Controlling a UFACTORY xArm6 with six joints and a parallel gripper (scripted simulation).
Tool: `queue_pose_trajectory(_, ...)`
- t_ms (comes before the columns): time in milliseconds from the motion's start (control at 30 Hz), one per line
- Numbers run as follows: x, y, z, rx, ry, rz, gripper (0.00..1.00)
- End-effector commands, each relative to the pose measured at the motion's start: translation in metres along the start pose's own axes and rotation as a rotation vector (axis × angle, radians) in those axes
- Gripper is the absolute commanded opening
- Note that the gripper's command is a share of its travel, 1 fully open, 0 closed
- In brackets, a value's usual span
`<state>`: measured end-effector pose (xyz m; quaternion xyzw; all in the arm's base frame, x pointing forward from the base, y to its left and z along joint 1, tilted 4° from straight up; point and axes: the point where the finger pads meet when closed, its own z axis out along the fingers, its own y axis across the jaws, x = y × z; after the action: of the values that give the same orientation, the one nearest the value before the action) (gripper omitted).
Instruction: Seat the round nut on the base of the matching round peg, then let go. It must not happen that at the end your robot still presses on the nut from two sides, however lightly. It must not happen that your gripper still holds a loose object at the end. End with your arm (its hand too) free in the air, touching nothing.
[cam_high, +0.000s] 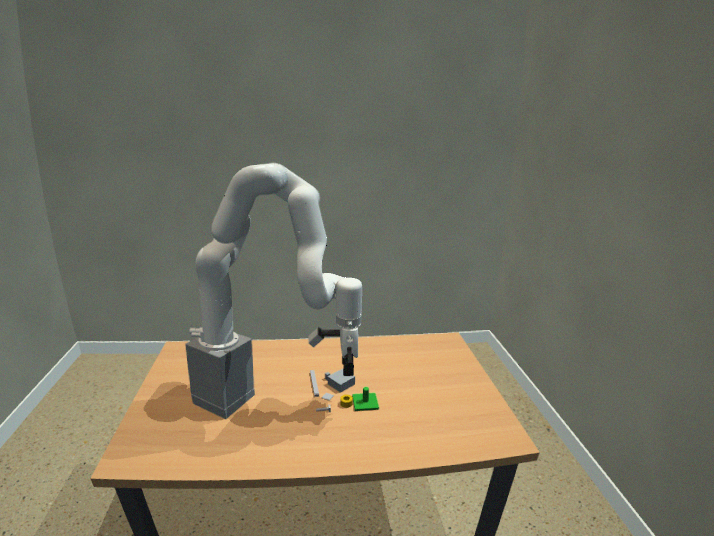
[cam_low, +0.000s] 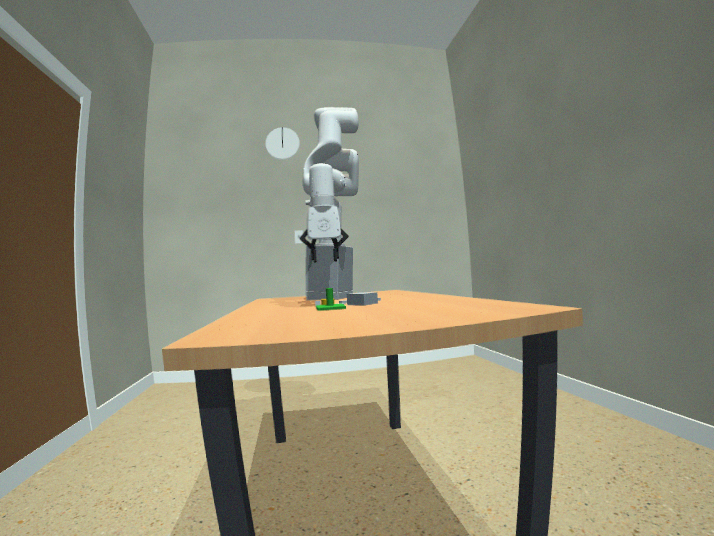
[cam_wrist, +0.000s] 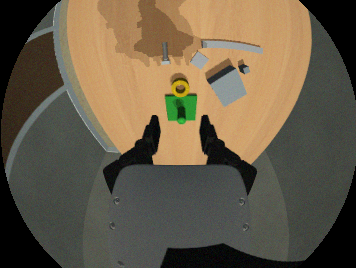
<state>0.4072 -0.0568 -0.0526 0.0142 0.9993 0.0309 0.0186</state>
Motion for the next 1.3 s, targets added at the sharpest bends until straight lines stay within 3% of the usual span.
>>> queue_pose_trajectory(0,0.001,0.001,0.034,-0.006,-0.002,0.177,0.6)
queue_pose_trajectory(100,0.003,0.0,0.045,-0.003,-0.001,0.231,0.6)
queue_pose_trajectory(1267,0.0,0.001,0.055,-0.007,-0.002,0.231,0.6)
